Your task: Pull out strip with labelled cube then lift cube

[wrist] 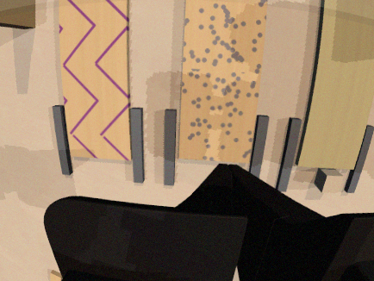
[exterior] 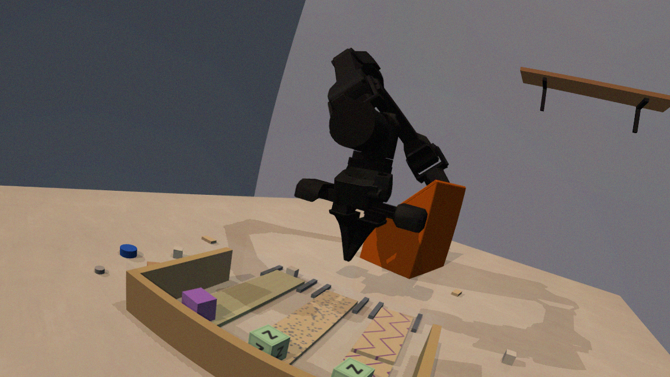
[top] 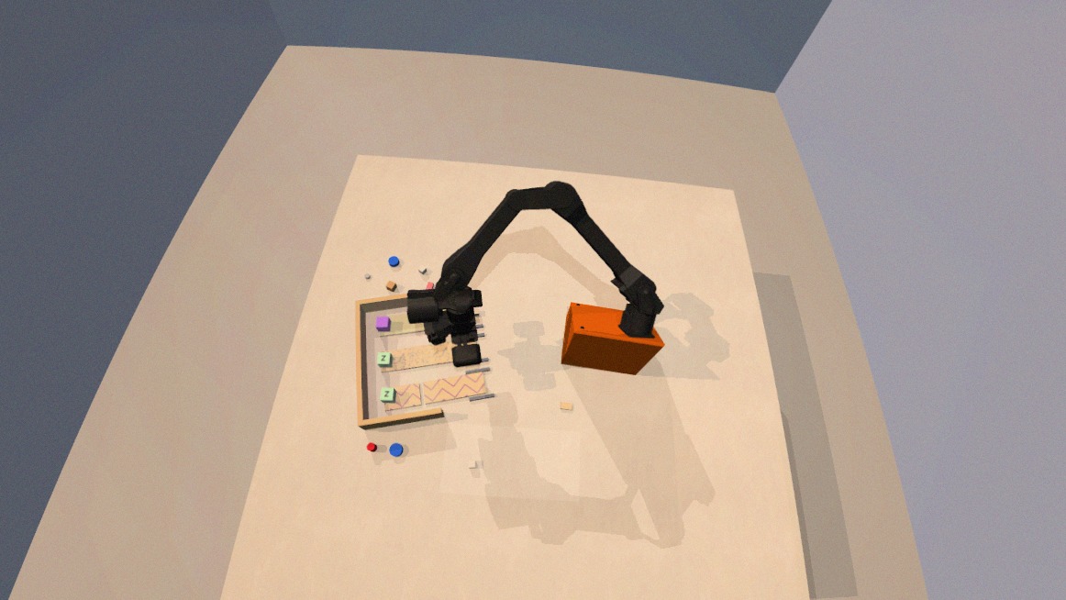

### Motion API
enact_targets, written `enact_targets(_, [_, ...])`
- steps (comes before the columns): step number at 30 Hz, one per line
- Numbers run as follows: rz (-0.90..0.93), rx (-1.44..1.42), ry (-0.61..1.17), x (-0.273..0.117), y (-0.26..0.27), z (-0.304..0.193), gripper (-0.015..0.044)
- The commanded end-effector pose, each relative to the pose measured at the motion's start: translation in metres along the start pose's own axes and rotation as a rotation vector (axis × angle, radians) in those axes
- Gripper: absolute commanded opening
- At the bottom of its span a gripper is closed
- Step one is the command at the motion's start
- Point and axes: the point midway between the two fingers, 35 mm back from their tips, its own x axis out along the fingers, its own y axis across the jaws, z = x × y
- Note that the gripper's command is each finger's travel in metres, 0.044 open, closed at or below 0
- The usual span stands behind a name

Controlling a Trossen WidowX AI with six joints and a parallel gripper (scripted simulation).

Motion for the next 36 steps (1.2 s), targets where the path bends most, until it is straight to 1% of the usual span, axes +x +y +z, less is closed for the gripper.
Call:
enact_targets(1, [-0.002,-0.004,0.006,0.009,0.001,0.001,0.0])
enact_targets(36, [-0.005,-0.004,0.008,0.066,0.0,0.002,0.0])
